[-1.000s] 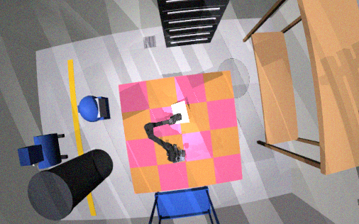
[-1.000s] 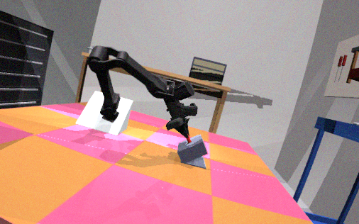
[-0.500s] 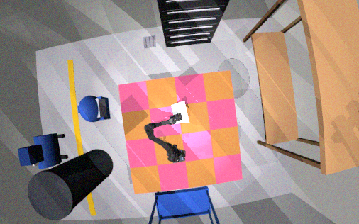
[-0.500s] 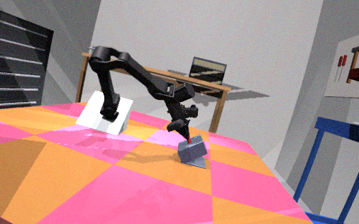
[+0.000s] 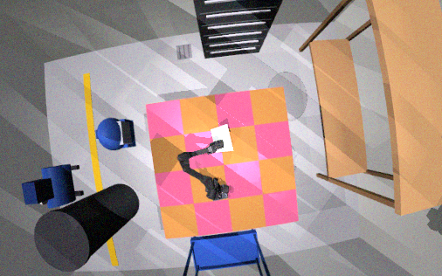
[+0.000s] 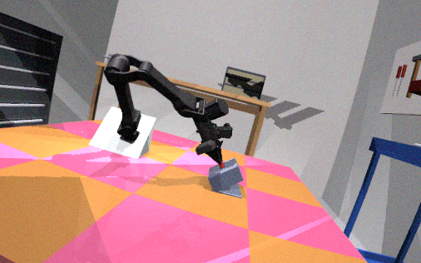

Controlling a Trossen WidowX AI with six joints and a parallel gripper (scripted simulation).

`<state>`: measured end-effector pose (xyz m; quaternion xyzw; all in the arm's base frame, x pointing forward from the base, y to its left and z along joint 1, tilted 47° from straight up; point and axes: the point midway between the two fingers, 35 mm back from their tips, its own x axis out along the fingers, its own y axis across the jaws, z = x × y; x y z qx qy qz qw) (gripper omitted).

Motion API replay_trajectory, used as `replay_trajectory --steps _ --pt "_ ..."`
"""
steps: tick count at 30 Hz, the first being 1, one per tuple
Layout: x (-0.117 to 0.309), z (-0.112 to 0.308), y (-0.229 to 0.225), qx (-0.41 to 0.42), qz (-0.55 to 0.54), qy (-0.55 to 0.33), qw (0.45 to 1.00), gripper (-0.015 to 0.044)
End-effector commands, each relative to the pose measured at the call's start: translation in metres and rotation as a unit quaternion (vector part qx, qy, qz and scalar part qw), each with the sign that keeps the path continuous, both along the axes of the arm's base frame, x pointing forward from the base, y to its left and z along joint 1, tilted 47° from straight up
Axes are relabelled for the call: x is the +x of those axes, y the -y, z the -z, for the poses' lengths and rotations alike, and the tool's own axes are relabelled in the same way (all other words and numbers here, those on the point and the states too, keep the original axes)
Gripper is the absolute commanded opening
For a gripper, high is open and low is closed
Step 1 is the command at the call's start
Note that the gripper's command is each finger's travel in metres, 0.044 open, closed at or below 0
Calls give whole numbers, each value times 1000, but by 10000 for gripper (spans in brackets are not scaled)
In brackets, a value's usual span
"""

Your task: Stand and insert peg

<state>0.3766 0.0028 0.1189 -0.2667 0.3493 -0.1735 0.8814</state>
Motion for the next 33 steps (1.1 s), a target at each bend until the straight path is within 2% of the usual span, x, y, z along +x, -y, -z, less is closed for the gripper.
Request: replay_trajectory --steps 1,12,33 --pt "0 0 0 0 0 0 1000 157" --pt "-3 -2 -3 1 0 -1 1000 440" --pt "-26 -18 -26 4 0 -7 1000 440"
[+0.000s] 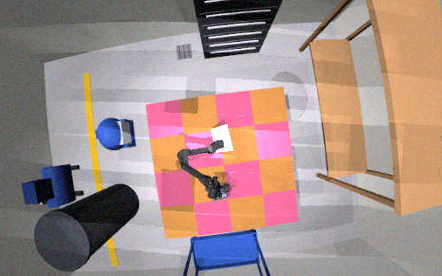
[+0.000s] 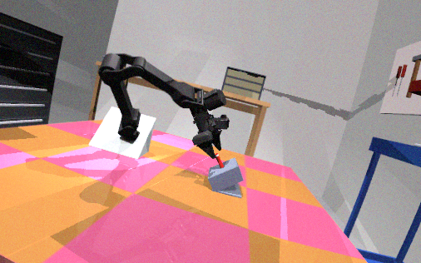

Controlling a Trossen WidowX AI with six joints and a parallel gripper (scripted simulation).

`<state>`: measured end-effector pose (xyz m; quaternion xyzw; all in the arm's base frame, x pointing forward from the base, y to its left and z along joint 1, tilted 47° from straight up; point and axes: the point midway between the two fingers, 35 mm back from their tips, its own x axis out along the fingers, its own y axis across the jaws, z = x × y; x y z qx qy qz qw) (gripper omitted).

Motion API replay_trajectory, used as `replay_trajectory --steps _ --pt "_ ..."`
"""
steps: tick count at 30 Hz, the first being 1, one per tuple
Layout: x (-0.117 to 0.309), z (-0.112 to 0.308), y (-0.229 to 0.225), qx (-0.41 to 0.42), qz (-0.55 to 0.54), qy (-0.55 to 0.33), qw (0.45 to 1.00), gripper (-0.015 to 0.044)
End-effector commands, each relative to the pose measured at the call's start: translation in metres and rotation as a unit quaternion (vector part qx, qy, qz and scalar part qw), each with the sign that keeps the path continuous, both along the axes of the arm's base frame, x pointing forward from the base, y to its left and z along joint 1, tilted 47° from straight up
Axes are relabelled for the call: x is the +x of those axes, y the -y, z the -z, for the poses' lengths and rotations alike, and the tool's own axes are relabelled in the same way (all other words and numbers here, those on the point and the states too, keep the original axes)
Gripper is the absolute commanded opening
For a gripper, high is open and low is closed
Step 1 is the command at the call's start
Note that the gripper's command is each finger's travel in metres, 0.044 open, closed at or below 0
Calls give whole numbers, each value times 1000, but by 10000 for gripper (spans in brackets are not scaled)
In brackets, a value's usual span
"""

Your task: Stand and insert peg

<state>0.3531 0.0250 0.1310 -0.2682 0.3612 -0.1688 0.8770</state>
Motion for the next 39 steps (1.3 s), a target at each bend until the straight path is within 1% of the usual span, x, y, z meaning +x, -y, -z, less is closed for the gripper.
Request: replay_trajectory --steps 1,39 --pt "-4 -7 -4 3 0 6 1000 440" --pt "-43 -27 -34 -1 -3 4 1000 440"
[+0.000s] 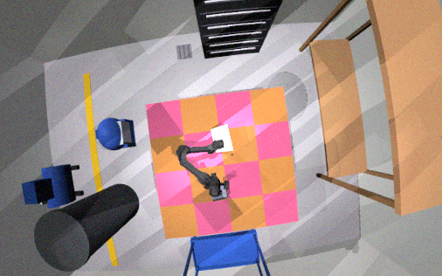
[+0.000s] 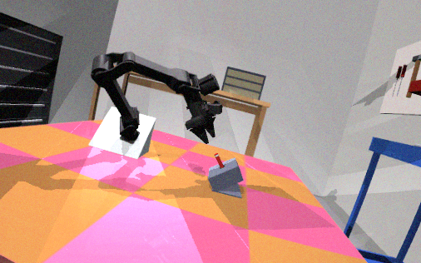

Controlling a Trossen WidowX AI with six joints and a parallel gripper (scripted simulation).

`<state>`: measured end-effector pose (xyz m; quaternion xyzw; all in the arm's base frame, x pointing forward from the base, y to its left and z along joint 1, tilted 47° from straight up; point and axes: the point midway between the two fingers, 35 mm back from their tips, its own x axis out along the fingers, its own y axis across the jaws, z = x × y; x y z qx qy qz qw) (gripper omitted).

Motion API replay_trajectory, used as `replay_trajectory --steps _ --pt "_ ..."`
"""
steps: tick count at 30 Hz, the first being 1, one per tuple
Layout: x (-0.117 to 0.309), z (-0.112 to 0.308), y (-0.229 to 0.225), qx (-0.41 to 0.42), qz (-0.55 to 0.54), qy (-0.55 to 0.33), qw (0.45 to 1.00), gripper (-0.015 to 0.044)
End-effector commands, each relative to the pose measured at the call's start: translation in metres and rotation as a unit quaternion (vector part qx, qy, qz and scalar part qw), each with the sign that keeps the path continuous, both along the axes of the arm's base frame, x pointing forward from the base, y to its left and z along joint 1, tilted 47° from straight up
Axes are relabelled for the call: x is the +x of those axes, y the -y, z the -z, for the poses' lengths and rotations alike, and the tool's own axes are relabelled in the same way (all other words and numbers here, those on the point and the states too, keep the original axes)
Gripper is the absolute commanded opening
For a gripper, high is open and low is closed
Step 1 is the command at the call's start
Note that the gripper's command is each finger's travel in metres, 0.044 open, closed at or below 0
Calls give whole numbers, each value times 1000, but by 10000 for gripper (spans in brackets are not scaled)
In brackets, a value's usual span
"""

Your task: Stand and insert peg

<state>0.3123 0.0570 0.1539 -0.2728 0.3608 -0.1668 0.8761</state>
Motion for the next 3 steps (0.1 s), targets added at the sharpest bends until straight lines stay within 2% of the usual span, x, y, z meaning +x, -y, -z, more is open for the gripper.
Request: replay_trajectory --steps 1,3 --pt "-4 -5 -3 2 0 6 1000 440" --pt "-6 -6 -4 2 0 6 1000 440"
